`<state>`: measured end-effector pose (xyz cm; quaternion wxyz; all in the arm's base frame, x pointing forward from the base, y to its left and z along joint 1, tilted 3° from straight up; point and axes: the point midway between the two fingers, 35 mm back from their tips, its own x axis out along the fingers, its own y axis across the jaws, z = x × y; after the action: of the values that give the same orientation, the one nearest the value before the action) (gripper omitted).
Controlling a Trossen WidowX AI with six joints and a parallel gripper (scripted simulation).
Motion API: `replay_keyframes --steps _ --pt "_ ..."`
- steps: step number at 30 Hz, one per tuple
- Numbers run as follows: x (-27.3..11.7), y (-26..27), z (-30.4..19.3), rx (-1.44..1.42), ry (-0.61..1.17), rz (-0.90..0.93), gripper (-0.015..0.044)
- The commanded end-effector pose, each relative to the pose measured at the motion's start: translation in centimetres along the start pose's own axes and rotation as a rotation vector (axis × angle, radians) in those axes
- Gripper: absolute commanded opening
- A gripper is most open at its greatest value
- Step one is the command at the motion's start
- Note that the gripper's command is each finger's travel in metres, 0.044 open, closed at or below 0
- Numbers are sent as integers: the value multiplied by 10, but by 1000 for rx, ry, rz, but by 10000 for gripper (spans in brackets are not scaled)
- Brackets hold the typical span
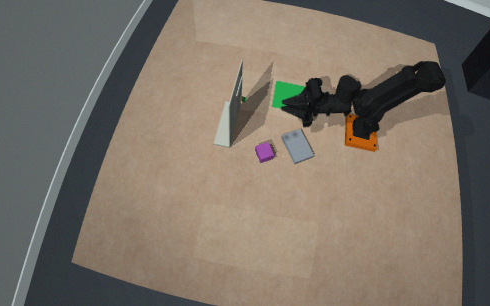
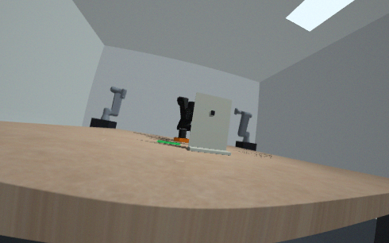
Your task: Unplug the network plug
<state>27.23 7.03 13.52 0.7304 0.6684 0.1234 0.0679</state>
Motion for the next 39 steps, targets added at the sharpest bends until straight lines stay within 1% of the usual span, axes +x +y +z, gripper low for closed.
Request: replay_keyframes --steps 1,33,39 --pt "0 -3 -2 24 8 -4 156" --pt "54 -2 12 45 3 54 156" --pt "59 -2 14 47 3 58 156"
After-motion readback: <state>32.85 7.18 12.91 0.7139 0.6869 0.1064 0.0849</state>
